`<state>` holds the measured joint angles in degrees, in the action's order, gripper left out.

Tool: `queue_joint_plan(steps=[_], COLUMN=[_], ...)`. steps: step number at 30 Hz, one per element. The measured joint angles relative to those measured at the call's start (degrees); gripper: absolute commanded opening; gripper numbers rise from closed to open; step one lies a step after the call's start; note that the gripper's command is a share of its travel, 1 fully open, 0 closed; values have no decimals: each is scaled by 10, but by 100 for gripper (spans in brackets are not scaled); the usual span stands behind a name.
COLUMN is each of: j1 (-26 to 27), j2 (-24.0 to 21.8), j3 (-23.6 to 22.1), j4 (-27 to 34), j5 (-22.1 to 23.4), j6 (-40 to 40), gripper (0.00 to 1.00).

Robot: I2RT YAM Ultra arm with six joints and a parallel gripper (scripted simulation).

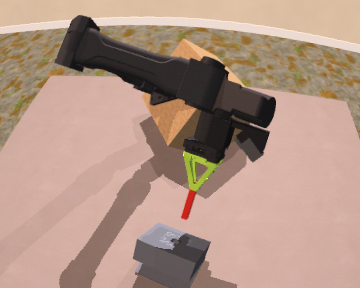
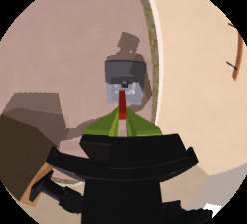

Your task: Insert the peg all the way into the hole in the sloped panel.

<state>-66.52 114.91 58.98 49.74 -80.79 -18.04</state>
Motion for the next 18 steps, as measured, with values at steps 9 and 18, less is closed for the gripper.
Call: queue_joint_plan(steps=[9, 18], j1=[7, 12], j2=[-10, -19], j3=[-13, -24], j4=[-45, -88], j5=[-2, -3], j6=[-44, -84], gripper=[0, 0])
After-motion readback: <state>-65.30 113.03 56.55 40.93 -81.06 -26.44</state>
